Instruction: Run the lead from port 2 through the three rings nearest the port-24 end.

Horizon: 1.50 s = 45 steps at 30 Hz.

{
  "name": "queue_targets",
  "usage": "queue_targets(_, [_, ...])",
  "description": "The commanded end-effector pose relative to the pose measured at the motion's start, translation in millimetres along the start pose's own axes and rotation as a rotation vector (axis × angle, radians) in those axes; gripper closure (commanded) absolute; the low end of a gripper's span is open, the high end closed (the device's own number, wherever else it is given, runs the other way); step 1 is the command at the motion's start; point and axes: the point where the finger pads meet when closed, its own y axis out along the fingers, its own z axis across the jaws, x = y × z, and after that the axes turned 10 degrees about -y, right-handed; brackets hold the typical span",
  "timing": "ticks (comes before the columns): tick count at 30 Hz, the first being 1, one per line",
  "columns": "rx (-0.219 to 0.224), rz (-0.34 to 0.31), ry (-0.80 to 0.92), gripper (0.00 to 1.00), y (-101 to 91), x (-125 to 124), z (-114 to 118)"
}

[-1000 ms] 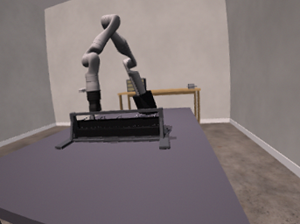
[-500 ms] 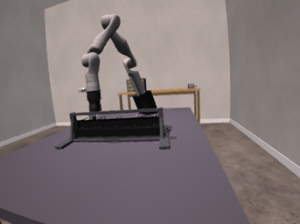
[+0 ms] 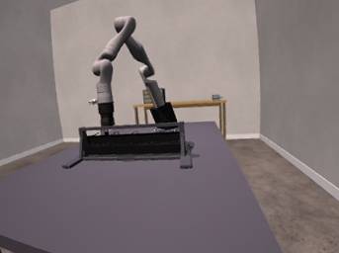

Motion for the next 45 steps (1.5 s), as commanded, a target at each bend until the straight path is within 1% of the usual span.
queue_targets(1, [-0.002,0.0,0.0,0.33,-1.0,-0.3,-0.8])
queue_targets(10, [-0.002,0.0,0.0,0.33,-1.9,-0.3,-0.8])
queue_targets(17, [-0.002,0.0,0.0,0.33,-10.9,-0.3,-0.8])
queue_targets(19, [-0.002,0.0,0.0,0.33,-10.9,-0.3,-0.8])
queue_targets(24, [-0.002,0.0,0.0,0.33,-23.6,-0.2,-0.8])
queue_targets(34, [-0.002,0.0,0.0,0.33,-55.7,-0.2,-0.7])
queue_targets(36, [-0.002,0.0,0.0,0.33,-55.7,-0.2,-0.7])
queue_targets(41, [-0.002,0.0,0.0,0.33,-69.1,-0.2,-0.7])
queue_targets(45, [-0.002,0.0,0.0,0.33,-76.3,-0.2,-0.7])
